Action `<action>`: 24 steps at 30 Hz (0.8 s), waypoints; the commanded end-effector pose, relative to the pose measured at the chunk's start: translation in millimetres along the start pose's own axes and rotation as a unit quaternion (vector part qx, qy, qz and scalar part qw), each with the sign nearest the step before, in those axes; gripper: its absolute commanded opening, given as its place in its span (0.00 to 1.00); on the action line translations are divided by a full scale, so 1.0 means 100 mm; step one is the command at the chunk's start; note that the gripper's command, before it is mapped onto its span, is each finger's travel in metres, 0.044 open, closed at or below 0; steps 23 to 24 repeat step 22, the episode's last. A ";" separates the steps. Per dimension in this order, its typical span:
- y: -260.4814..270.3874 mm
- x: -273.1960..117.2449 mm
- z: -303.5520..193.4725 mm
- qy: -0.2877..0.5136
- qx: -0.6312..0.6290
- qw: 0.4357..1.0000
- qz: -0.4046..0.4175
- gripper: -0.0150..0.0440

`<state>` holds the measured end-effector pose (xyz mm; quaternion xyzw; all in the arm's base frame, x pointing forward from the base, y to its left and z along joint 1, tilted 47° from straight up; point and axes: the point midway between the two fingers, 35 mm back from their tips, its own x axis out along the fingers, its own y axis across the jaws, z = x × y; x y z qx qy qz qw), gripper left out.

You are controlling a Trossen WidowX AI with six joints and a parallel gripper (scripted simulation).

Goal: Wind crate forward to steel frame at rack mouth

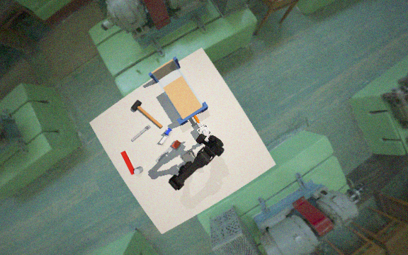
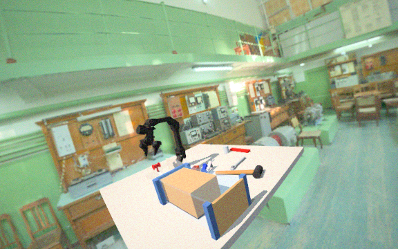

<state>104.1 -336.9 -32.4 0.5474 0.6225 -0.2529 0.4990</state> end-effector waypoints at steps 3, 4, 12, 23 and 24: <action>0.58 0.13 0.19 0.063 -0.001 0.998 -0.001 1.00; 0.68 0.15 0.21 0.074 0.001 0.997 -0.003 1.00; 0.91 0.22 0.24 0.101 0.006 0.995 -0.009 1.00; 0.91 0.22 0.24 0.101 0.006 0.995 -0.009 1.00; 0.91 0.22 0.24 0.101 0.006 0.995 -0.009 1.00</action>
